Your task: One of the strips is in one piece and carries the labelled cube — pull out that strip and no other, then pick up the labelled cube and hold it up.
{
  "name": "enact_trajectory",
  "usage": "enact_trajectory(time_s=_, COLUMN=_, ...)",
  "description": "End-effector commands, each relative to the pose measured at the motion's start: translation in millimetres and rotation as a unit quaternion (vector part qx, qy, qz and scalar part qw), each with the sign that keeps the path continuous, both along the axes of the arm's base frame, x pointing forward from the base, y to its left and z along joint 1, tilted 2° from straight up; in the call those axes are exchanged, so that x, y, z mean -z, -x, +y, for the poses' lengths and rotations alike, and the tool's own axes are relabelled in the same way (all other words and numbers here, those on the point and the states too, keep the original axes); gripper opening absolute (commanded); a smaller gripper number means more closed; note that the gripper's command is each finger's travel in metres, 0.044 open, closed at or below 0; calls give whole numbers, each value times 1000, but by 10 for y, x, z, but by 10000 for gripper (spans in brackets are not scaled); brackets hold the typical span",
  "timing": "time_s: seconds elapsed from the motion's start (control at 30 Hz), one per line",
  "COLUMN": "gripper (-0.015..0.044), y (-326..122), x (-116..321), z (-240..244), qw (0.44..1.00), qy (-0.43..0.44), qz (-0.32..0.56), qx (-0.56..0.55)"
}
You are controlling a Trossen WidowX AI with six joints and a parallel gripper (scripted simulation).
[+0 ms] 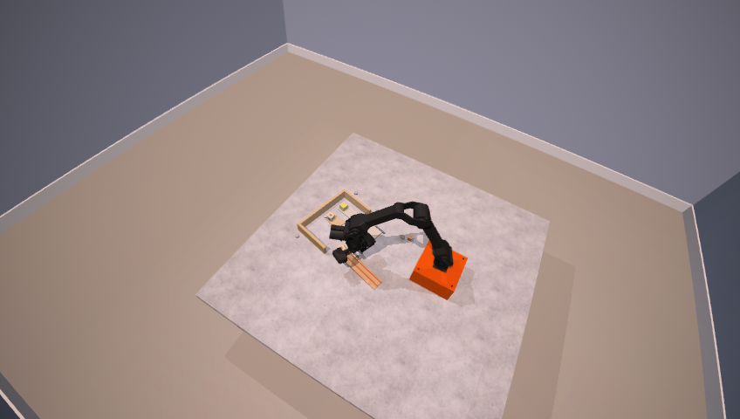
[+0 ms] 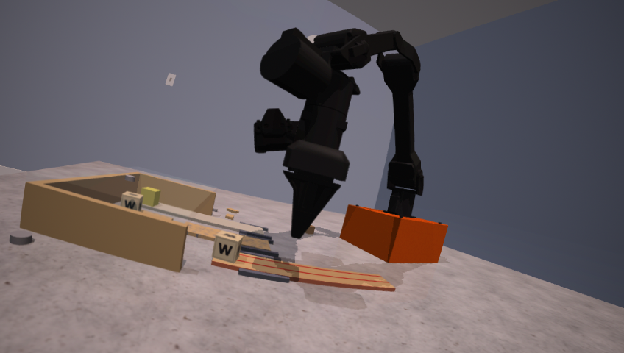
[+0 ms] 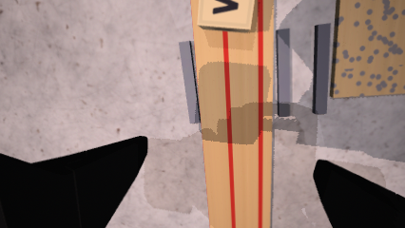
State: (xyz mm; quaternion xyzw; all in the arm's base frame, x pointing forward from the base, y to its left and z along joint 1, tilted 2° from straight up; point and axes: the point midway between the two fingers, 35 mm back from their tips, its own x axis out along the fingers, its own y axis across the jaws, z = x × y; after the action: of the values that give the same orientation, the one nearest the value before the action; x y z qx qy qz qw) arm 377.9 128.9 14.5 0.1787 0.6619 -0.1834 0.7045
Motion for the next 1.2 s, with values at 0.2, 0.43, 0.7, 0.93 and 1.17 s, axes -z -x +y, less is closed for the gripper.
enact_trajectory(time_s=0.2, gripper=440, y=-350, x=-54, z=-130, qw=1000, qy=1, qz=1, qx=-2)
enact_trajectory(time_s=0.43, gripper=440, y=-585, x=-88, z=-222, qw=1000, qy=2, qz=0, qx=-2)
enact_trajectory(time_s=0.7, gripper=387, y=-749, x=-88, z=-294, qw=1000, qy=2, qz=-1, qx=-2)
enact_trajectory(time_s=0.93, gripper=250, y=-761, x=20, z=-296, qw=1000, qy=2, qz=-1, qx=-2)
enact_trajectory(time_s=1.17, gripper=250, y=-771, x=134, z=-300, qw=1000, qy=2, qz=-1, qx=-2)
